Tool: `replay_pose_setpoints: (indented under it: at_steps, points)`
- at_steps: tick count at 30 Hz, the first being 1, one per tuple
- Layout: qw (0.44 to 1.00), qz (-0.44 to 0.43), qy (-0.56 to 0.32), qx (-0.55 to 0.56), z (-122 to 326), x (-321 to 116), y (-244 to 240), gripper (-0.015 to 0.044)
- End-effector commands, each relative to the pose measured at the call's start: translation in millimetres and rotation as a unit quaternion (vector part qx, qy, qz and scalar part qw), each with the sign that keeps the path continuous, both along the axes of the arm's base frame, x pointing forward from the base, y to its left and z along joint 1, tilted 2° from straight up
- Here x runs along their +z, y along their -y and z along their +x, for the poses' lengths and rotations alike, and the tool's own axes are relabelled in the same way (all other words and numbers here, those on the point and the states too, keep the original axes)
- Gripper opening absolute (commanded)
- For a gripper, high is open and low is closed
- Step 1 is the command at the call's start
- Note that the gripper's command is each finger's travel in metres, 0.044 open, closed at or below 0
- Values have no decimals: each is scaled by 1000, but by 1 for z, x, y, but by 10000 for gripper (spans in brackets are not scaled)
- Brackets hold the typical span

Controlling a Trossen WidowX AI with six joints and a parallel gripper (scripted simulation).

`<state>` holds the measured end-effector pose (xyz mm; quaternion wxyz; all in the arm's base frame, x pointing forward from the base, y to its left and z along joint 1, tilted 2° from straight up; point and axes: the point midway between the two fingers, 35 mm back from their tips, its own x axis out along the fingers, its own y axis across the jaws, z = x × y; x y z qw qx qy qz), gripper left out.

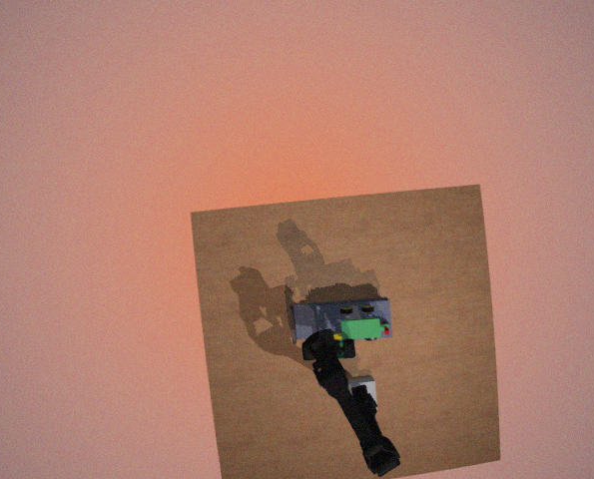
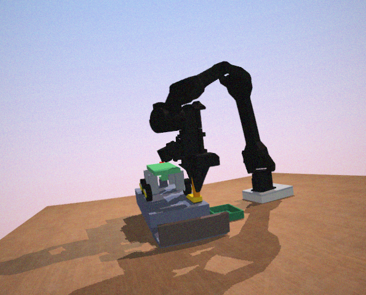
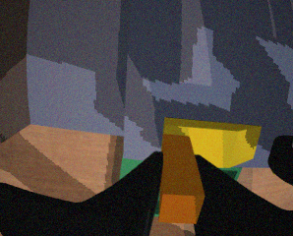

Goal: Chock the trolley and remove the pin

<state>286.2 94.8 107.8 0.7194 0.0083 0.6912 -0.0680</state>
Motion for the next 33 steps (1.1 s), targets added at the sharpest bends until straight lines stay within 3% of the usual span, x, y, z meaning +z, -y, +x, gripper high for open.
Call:
replay_pose_setpoints:
  at_steps: [1, 33]
  points:
    - [1000, -3, 2, -2, -1, 1, 6, 0]
    - [1000, -4, 2, -2, -2, 3, 21, 0]
